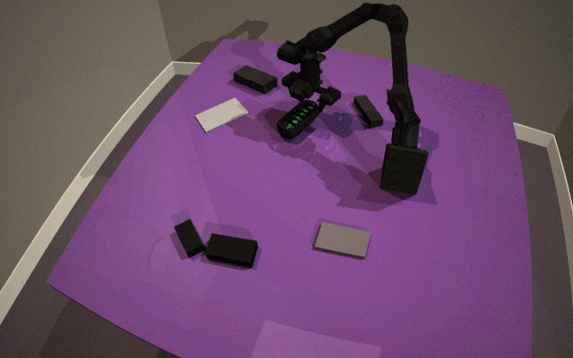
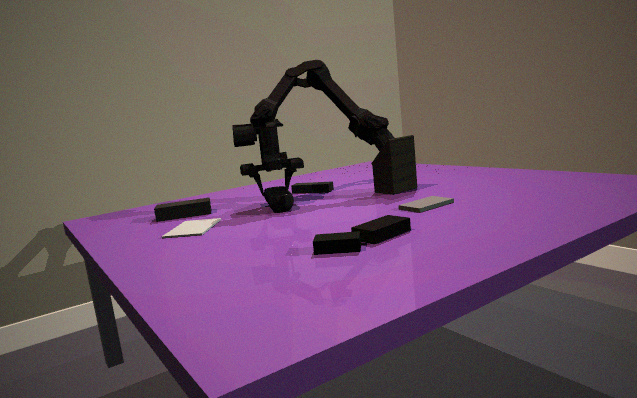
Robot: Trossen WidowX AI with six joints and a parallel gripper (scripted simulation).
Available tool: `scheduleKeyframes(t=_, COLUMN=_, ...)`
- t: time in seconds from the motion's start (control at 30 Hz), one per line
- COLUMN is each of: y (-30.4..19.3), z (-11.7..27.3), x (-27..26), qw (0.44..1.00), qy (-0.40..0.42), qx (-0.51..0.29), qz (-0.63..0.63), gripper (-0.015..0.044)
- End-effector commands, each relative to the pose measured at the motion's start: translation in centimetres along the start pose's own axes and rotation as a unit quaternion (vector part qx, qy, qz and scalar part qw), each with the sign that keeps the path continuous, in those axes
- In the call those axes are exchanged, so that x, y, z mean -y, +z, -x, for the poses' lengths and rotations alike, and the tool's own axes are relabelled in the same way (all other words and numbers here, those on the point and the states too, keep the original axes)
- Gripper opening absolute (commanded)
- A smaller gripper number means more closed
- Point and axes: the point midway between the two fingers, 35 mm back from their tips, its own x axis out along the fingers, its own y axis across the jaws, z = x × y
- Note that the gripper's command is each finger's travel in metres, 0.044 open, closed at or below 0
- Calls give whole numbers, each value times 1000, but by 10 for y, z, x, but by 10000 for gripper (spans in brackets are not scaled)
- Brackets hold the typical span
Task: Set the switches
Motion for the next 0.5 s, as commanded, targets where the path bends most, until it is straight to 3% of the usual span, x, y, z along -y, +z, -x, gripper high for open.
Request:
scheduleKeyframes(t=0.0, y=2, z=-2, x=-1, qw=1000, qy=2, qx=3, qz=5, gripper=337)
scheduleKeyframes(t=0.17, y=0, z=0, x=0, qw=1000, qy=1, qx=1, qz=1, gripper=337)
scheduleKeyframes(t=0.3, y=0, z=-1, x=0, qw=1000, qy=1, qx=0, qz=0, gripper=440)
scheduleKeyframes(t=0.47, y=0, z=-1, x=0, qw=1000, qy=1, qx=0, qz=0, gripper=440)
